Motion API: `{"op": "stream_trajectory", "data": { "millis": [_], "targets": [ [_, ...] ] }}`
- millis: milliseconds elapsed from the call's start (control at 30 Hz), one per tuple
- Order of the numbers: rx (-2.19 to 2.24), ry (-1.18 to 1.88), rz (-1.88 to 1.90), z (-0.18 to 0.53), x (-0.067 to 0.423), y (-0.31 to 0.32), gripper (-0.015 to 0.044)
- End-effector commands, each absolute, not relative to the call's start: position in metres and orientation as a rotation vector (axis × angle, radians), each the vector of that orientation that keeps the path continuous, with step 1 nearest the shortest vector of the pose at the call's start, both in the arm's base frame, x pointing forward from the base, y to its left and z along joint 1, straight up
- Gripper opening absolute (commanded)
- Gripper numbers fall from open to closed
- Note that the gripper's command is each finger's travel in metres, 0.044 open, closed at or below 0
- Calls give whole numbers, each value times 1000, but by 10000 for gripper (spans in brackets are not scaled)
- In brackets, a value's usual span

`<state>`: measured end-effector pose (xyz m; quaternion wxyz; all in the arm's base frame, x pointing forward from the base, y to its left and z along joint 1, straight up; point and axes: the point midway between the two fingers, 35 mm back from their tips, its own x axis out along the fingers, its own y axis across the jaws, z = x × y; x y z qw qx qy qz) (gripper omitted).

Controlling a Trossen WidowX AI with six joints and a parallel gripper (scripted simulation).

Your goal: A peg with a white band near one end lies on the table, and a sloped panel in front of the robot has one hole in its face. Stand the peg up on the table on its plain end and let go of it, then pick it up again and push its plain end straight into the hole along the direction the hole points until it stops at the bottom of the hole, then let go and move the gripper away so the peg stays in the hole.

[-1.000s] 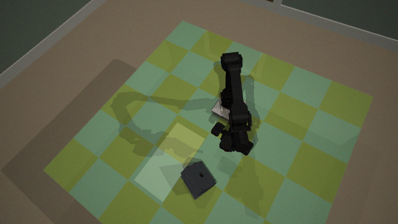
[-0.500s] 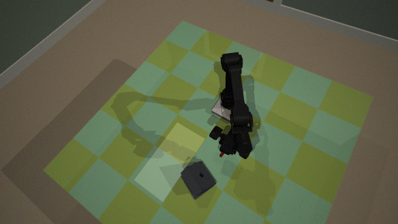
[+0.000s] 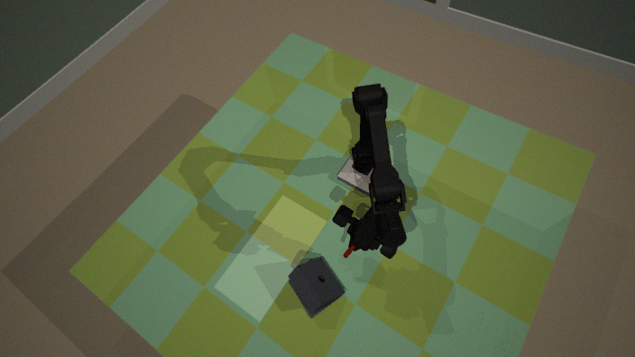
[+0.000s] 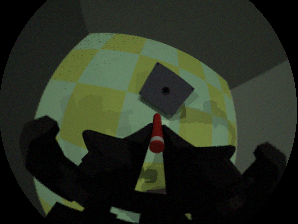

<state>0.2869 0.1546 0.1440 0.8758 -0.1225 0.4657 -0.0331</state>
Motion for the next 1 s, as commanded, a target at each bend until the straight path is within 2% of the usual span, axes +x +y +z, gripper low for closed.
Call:
{"op": "stream_trajectory", "data": {
  "millis": [0,967],
  "targets": [
    [-281,928,-81,147,293,155,0],
    [-325,830,-108,130,333,147,0]
  ]
}}
